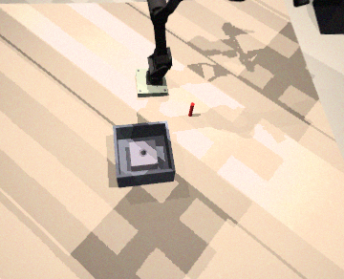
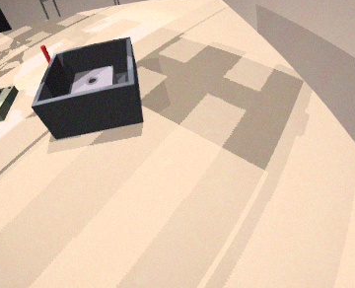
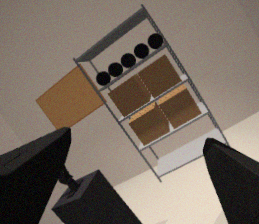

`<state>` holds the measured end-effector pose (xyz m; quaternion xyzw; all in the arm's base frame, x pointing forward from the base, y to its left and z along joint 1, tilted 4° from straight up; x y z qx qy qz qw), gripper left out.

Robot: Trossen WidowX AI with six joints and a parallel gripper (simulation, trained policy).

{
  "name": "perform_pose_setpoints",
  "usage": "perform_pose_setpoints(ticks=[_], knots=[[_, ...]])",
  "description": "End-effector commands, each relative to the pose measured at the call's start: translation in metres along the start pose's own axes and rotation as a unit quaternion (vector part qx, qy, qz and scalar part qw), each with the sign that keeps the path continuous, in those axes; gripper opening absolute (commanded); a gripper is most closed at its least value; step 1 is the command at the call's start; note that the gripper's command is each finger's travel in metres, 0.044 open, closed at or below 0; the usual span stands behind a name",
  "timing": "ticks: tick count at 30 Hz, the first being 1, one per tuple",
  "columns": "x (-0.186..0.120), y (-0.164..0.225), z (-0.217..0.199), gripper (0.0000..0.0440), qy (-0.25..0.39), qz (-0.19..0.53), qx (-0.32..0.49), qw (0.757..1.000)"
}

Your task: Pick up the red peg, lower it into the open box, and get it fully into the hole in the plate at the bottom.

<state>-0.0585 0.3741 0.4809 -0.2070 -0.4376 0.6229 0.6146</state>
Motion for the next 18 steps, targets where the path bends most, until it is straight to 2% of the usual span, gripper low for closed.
perform_pose_setpoints(ticks=[1,2,10,18], knots=[[-0.002,-0.003,-0.004,0.0422,0.010,-0.002,-0.006,1.000],[-0.004,-0.005,-0.010,0.0440,0.022,-0.002,-0.011,1.000],[-0.030,-0.005,-0.077,0.0440,0.149,0.046,-0.005,0.988],[-0.069,-0.002,-0.135,0.0440,0.274,0.088,0.032,0.957]])
Point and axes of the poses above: the point midway between the two fingers, 35 mm back from their tips, its own x axis out along the fingers, its own z axis across the jaws, y = z × x, the point moved 5 cm from there along -x, back along the fingers, and after that the axes turned 5 degrees about -x, right-handed, at the moved point
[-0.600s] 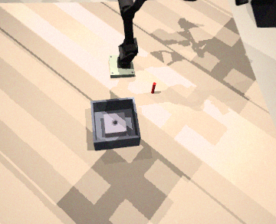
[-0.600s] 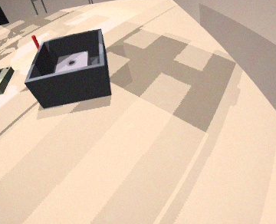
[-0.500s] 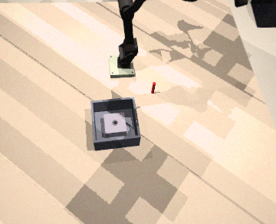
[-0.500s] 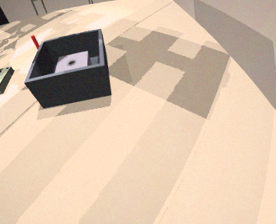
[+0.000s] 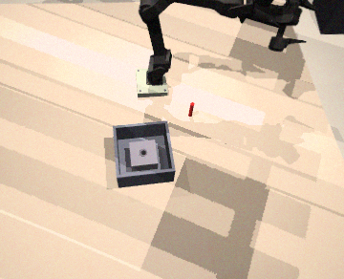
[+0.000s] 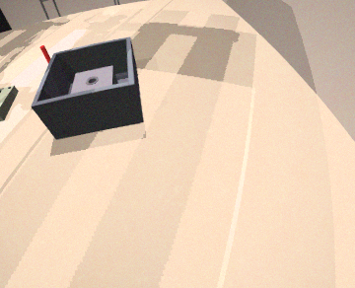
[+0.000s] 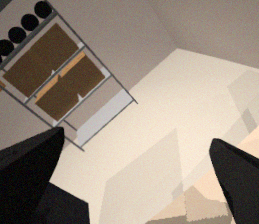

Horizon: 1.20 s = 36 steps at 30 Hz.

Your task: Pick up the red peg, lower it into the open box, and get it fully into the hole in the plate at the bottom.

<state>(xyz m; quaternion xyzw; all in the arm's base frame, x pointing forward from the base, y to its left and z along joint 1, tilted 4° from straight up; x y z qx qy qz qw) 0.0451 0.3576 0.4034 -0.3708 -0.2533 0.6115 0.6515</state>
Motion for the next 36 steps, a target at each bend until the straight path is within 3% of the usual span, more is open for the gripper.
perform_pose_setpoints(ticks=[1,9,18,27,36], knots=[[-0.008,0.001,-0.030,0.0440,0.056,0.018,0.022,0.998],[-0.030,0.011,-0.091,0.0440,0.177,0.059,0.077,0.979],[-0.064,0.028,-0.147,0.0440,0.302,0.097,0.155,0.936],[-0.100,0.053,-0.189,0.0440,0.413,0.129,0.240,0.869],[-0.134,0.081,-0.217,0.0440,0.511,0.152,0.323,0.782]])
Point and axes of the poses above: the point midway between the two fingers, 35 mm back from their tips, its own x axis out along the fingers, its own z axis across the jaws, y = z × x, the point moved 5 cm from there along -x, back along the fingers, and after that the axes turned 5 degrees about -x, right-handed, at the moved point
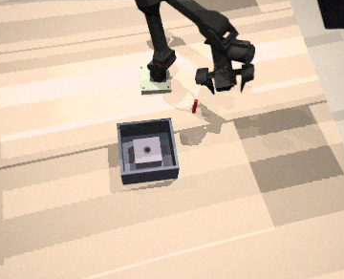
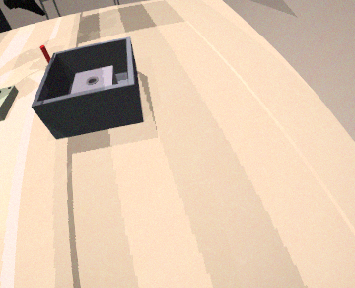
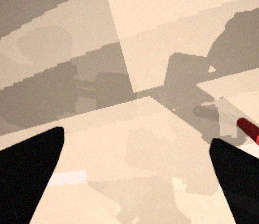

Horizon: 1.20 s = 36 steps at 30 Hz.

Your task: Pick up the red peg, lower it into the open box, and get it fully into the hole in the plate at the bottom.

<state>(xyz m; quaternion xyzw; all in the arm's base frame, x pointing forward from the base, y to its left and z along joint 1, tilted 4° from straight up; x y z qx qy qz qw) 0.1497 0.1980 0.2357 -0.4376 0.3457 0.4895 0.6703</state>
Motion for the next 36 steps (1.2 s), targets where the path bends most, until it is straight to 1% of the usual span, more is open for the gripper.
perform_pose_setpoints(ticks=[1,9,14,21,30,32,36], knots=[[0.006,0.002,-0.020,0.0440,0.048,0.015,0.042,0.998],[0.023,0.011,-0.056,0.0440,0.144,0.046,0.130,0.980],[0.037,0.016,-0.070,0.0440,0.184,0.055,0.172,0.966],[0.064,0.022,-0.083,0.0440,0.209,0.049,0.204,0.955],[0.102,0.026,-0.095,0.0436,0.214,0.026,0.214,0.953],[0.108,0.027,-0.098,0.0419,0.217,0.024,0.213,0.952],[0.119,0.030,-0.104,0.0318,0.229,0.028,0.216,0.949]])
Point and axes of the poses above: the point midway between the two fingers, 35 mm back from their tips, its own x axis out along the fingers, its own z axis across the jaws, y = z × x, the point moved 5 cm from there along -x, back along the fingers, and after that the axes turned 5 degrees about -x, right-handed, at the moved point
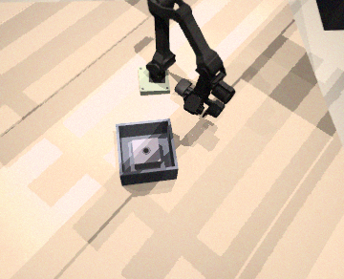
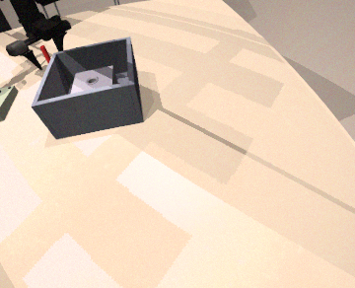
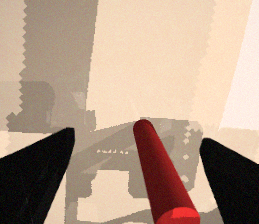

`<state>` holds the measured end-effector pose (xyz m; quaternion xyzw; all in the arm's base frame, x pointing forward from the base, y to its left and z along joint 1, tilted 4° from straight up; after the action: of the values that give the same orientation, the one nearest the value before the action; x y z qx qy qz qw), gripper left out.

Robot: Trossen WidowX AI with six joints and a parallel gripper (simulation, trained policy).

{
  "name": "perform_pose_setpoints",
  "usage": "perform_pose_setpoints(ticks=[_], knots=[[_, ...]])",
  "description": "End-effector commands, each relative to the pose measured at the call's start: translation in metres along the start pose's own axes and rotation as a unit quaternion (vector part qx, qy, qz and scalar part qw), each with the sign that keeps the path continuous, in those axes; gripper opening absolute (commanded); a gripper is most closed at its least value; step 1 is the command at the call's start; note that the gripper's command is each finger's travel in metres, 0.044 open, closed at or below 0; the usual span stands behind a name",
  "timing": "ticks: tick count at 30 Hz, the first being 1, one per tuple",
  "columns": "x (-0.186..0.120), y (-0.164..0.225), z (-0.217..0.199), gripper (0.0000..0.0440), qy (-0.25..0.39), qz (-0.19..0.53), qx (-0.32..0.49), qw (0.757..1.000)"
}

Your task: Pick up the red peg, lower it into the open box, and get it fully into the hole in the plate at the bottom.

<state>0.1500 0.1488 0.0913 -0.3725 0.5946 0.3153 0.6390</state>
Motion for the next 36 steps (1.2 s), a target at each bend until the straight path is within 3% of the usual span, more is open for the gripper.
perform_pose_setpoints(ticks=[1,9,13,25,36], knots=[[0.011,-0.001,-0.001,0.0291,0.010,-0.002,0.006,1.000],[0.020,-0.004,-0.001,0.0083,0.038,0.000,0.017,0.999],[0.022,-0.004,-0.001,0.0007,0.054,0.001,0.018,0.998],[-0.030,-0.030,0.003,0.0000,0.043,-0.056,0.017,0.997],[-0.073,-0.063,0.001,0.0000,0.029,-0.101,0.067,0.992]])
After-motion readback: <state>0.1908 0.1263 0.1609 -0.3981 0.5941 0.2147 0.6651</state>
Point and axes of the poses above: the point midway between the two fingers, 35 mm back from their tips, its own x axis out along the fingers, its own z axis across the jaws, y = z × x, the point moved 5 cm from there along -x, back along the fingers, and after that the axes turned 5 degrees about -x, right-handed, at the moved point
